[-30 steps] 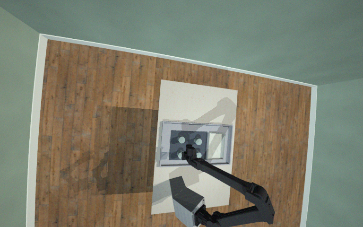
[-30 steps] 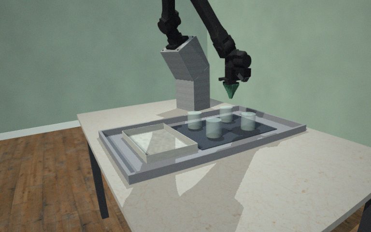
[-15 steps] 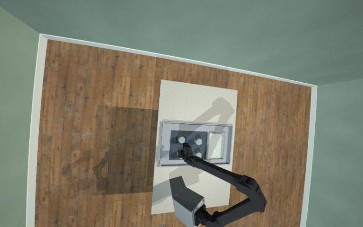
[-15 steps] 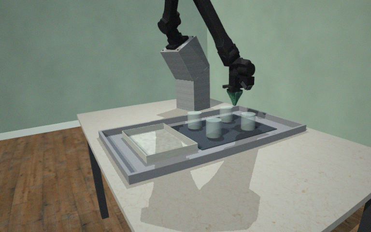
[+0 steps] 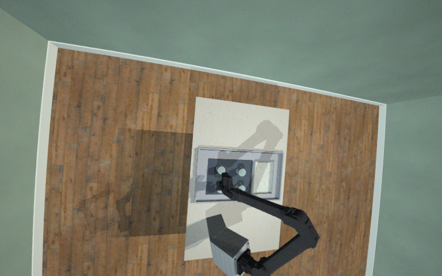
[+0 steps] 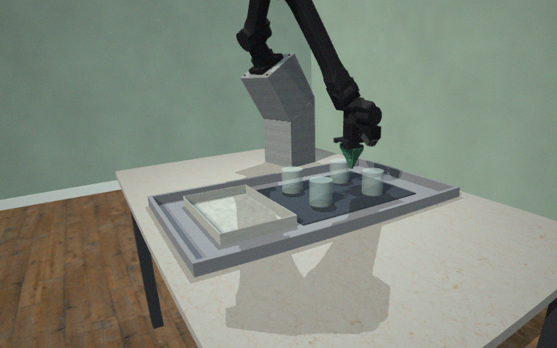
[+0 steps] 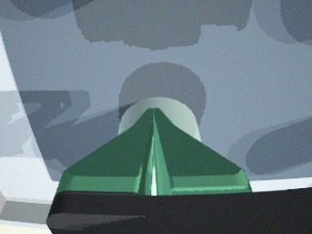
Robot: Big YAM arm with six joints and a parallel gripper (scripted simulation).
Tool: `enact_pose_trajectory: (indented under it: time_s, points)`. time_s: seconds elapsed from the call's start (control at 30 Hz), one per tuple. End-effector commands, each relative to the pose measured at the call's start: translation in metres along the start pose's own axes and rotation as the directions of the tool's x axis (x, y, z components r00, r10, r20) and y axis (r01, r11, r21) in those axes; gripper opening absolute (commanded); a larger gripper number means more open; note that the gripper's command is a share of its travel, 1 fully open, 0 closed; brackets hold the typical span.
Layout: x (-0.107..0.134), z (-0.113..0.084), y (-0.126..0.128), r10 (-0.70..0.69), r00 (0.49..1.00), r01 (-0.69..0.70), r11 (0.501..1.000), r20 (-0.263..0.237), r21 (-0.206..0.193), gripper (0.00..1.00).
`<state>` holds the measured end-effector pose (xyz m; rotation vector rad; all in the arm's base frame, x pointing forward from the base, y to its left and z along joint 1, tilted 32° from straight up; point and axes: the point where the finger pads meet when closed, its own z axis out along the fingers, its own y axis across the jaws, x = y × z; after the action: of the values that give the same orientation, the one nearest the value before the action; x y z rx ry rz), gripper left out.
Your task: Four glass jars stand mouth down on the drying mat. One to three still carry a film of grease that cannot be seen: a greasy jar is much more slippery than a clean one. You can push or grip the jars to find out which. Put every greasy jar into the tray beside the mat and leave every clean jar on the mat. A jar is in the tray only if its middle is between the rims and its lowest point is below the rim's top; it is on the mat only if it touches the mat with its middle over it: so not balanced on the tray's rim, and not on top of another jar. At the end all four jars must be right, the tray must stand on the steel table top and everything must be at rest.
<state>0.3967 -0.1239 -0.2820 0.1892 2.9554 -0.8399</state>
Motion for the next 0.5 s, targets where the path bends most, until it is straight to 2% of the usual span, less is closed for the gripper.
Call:
enact_pose_trajectory:
  time_s: [0.0, 0.47]
  points:
    - [-0.0103, 0.0005, -0.0029, 0.008, 1.0, -0.008, 1.0, 0.022, -0.003, 0.0]
    - [-0.0145, 0.0042, -0.0082, 0.008, 1.0, -0.008, 1.0, 0.022, -0.003, 0.0]
